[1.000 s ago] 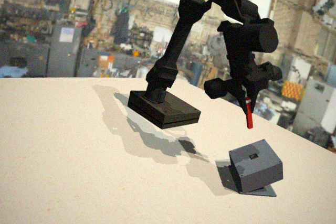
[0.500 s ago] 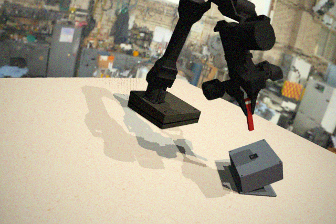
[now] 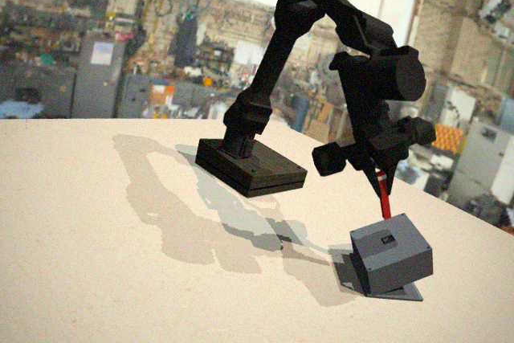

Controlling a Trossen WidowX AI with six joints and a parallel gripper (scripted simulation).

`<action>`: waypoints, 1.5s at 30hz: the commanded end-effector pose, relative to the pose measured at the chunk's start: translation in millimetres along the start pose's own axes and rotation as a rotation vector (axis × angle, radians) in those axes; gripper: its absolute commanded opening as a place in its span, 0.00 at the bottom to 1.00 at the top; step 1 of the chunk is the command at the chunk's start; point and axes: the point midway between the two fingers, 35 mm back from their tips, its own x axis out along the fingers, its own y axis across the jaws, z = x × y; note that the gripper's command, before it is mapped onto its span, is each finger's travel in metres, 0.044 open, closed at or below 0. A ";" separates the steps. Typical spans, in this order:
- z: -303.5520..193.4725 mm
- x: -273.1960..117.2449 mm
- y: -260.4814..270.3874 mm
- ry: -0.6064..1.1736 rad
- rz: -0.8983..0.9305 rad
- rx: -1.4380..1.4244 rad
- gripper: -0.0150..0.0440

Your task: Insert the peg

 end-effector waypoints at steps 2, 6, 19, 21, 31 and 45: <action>-1.1 12.1 -2.2 0.009 0.006 0.016 0.25; -0.8 14.1 -2.6 0.009 0.006 0.018 0.25; 0.2 24.6 -2.1 0.008 0.007 0.019 0.25; 0.3 27.2 -1.9 0.008 0.007 0.019 0.25; -1.0 37.5 -2.6 0.008 0.007 0.019 0.25; 0.8 34.0 -0.2 0.002 0.013 0.012 0.25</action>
